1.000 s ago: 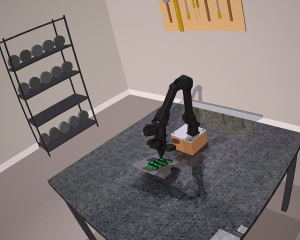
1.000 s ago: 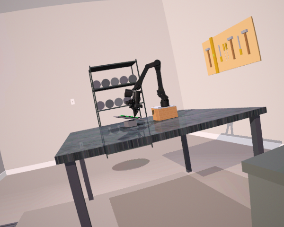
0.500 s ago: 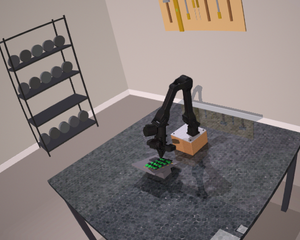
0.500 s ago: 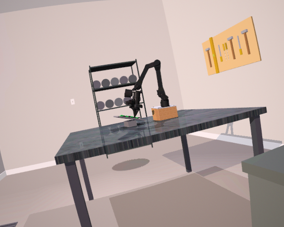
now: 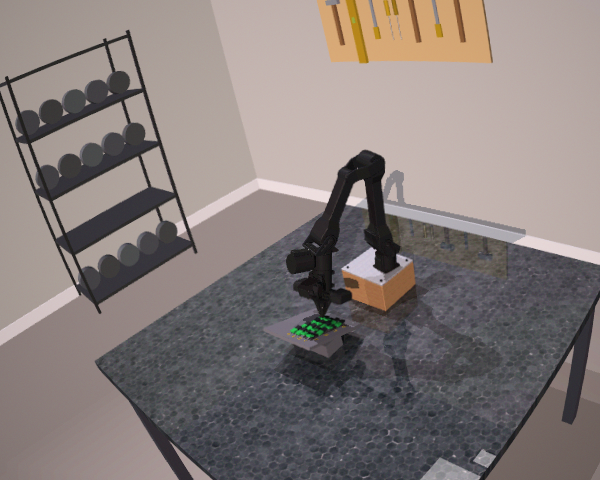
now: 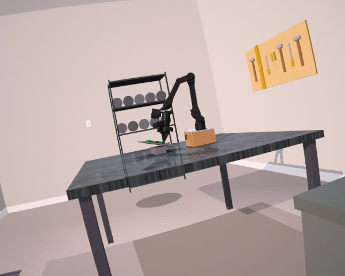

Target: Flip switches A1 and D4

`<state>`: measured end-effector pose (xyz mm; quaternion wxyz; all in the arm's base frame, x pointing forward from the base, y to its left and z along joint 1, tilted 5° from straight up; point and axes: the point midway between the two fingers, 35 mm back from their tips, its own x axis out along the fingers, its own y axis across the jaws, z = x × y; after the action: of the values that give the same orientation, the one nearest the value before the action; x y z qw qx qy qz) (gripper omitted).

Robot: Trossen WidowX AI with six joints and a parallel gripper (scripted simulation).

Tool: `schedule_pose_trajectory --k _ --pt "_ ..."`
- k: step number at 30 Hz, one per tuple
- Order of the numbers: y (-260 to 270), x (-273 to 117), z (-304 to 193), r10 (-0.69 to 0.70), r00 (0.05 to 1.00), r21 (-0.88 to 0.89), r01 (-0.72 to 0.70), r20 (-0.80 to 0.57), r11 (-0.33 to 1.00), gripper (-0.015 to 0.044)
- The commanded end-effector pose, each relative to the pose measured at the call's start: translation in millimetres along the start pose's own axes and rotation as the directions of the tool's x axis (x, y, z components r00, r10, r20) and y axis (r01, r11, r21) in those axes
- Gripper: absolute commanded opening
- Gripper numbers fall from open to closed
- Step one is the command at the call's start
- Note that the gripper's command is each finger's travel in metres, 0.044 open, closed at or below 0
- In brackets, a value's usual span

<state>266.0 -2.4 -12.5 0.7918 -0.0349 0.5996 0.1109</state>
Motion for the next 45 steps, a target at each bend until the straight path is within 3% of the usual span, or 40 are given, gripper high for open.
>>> schedule_pose_trajectory --k 1,21,29,35,40,45 --pt "-0.8 1.2 -0.5 -0.005 1.000 0.004 0.005 -0.002 1.000 0.0000" --pt "-0.8 3.9 -0.4 -0.005 1.000 0.004 0.005 -0.002 1.000 0.0000" --pt "-0.8 -59.9 -2.3 -0.006 1.000 0.004 0.005 0.022 1.000 0.0000" --pt "0.3 -62.0 -0.4 -0.006 1.000 0.004 0.006 0.022 1.000 0.0000" --pt "29.4 -69.7 46.5 -0.003 1.000 0.004 0.003 0.026 1.000 0.0000" --pt "31.0 -70.0 48.5 -0.003 1.000 0.004 0.003 0.026 1.000 0.0000"
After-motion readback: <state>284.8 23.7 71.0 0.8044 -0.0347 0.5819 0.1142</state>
